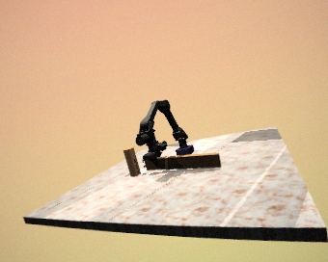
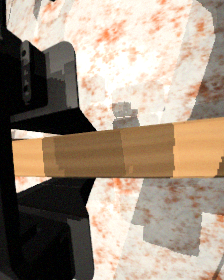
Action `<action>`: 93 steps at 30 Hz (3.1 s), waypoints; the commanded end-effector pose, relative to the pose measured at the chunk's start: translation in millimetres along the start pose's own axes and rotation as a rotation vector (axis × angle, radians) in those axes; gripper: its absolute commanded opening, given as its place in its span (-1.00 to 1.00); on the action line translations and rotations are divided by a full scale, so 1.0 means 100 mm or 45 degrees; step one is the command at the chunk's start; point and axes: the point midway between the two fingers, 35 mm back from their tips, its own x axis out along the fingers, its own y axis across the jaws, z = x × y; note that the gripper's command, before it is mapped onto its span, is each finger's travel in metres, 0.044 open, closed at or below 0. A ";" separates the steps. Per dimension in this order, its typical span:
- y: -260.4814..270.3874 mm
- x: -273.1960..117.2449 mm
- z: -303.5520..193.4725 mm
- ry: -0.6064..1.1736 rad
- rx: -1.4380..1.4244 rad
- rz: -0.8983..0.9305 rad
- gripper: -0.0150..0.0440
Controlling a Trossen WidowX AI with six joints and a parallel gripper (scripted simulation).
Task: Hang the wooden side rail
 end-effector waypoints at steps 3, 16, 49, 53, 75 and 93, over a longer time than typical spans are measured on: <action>-0.02 -0.03 -0.01 -0.002 -0.004 -0.017 -0.49; -0.01 -0.01 -0.03 -0.002 -0.004 -0.017 -0.49; -0.02 -0.03 -0.05 -0.001 -0.004 -0.017 -0.49; -0.02 -0.02 -0.06 -0.001 -0.004 -0.017 -0.49; -0.01 0.00 -0.08 -0.001 -0.004 -0.017 -0.49; 0.00 0.00 -0.10 -0.001 -0.004 -0.017 -0.49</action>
